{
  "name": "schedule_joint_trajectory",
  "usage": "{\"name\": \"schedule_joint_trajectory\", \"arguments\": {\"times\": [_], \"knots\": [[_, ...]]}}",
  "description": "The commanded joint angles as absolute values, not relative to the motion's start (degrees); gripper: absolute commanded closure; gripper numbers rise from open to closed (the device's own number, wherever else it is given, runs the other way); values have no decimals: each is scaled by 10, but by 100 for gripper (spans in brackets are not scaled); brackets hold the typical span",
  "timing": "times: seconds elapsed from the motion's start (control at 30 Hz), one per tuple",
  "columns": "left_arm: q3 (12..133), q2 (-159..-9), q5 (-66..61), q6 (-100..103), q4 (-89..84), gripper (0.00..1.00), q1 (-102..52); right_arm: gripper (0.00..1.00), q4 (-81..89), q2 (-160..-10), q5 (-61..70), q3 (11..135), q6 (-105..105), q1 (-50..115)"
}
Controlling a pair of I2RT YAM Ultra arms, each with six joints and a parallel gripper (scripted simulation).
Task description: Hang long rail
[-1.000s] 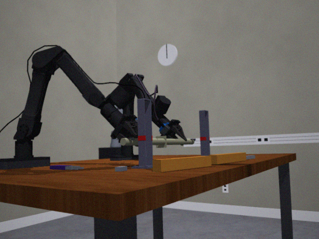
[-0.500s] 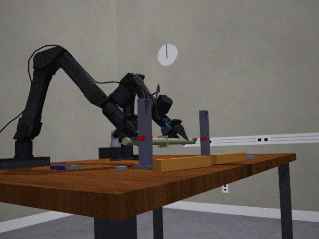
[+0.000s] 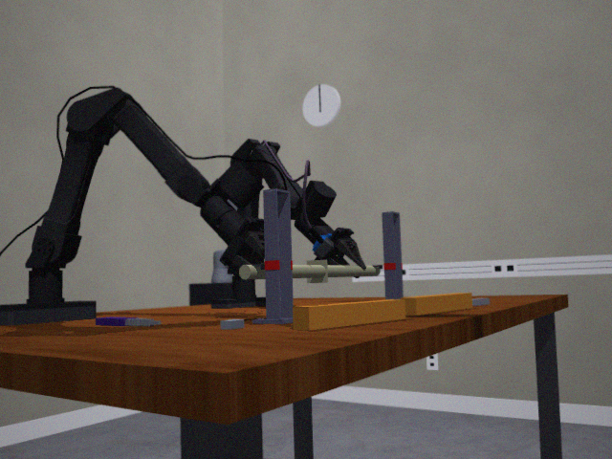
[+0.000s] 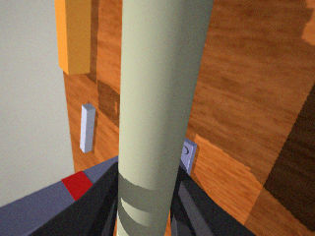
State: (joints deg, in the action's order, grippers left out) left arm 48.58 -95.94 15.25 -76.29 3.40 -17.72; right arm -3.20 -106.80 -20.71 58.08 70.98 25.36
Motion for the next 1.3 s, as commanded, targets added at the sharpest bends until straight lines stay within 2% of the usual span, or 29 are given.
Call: {"name": "schedule_joint_trajectory", "arguments": {"times": [0.0,1.27], "knots": [[516,-952,161,-777,50,81,-170,82,-49,-1061,-214,609,719,248],[568,-995,152,-786,49,81,-157,82,-41,-1099,-204,663,732,232]]}}
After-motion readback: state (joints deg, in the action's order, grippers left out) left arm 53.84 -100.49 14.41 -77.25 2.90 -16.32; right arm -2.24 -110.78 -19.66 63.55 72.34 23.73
